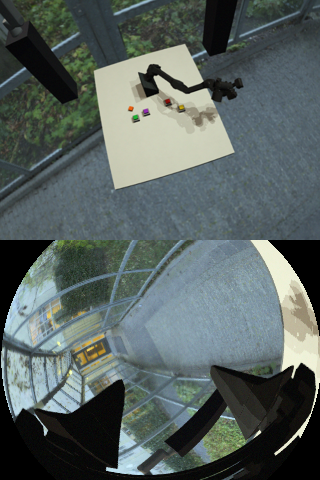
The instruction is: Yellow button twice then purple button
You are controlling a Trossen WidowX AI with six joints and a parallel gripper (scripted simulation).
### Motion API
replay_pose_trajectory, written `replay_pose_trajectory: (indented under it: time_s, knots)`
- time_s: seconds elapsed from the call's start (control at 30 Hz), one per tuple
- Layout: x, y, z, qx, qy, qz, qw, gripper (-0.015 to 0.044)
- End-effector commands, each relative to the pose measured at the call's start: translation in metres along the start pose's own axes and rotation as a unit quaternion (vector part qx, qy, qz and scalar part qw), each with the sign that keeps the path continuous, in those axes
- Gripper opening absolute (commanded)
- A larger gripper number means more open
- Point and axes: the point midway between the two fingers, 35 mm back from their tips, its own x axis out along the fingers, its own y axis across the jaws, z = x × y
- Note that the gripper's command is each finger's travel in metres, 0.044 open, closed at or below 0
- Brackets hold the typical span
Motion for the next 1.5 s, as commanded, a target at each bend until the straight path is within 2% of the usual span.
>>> replay_pose_trajectory:
  time_s: [0.0,0.07,0.13,0.23,0.37,0.5,0.6,0.83,1.03,1.23,1.37,1.47]
  knots:
    - [0.000,0.002,-0.001,-0.004,-0.001,0.005,1.000,0.0400]
    - [0.005,0.017,-0.018,-0.037,0.002,0.043,0.998,0.0400]
    - [0.027,0.034,-0.073,-0.070,0.048,0.081,0.993,0.0400]
    - [0.038,0.045,-0.111,-0.087,0.081,0.106,0.987,0.0400]
    - [0.046,0.066,-0.192,-0.114,0.152,0.164,0.968,0.0400]
    - [0.034,0.089,-0.284,-0.130,0.236,0.237,0.933,0.0400]
    - [0.008,0.106,-0.349,-0.132,0.301,0.297,0.897,0.0400]
    - [-0.103,0.138,-0.468,-0.098,0.446,0.440,0.774,0.0400]
    - [-0.239,0.156,-0.510,-0.030,0.552,0.556,0.621,0.0400]
    - [-0.382,0.158,-0.480,0.067,0.626,0.652,0.423,0.0400]
    - [-0.463,0.146,-0.423,0.138,0.649,0.697,0.272,0.0400]
    - [-0.509,0.129,-0.365,0.189,0.651,0.719,0.153,0.0400]
